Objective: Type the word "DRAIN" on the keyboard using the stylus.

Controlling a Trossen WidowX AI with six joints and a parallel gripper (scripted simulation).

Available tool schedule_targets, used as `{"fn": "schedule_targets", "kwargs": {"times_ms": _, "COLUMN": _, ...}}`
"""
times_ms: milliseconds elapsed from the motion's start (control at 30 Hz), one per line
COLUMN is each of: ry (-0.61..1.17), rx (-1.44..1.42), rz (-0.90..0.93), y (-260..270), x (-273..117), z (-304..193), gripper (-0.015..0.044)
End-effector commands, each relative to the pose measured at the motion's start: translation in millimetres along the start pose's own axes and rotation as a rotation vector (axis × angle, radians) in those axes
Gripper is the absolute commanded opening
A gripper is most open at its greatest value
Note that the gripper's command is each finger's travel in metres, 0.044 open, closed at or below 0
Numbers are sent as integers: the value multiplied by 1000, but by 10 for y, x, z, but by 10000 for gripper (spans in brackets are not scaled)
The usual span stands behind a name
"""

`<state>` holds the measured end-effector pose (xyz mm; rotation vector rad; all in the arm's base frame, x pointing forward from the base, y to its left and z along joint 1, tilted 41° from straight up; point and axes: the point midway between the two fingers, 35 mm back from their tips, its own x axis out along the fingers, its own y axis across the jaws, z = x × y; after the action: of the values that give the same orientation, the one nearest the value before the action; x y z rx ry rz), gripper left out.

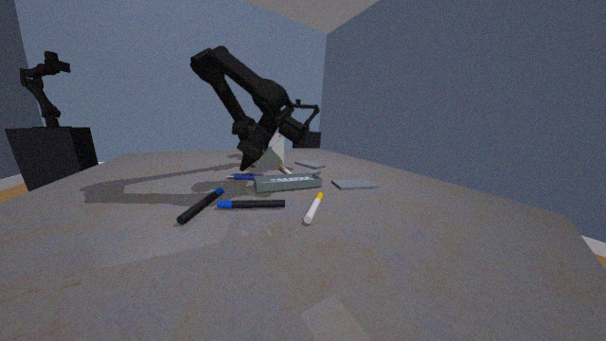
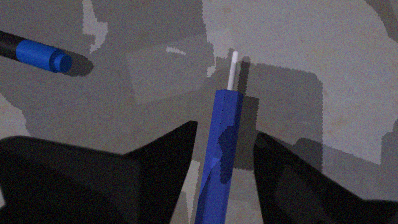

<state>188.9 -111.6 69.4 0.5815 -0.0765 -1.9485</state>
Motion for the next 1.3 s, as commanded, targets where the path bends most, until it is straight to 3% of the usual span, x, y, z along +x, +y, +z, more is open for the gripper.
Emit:
{"fn": "schedule_targets", "kwargs": {"times_ms": 0, "ry": -8, "rx": -13, "rz": -1, "y": -14, "x": 36, "z": -19, "gripper": 150}}
{"fn": "schedule_targets", "kwargs": {"times_ms": 1267, "ry": -9, "rx": -13, "rz": -1, "y": -15, "x": 225, "z": -123, "gripper": 150}}
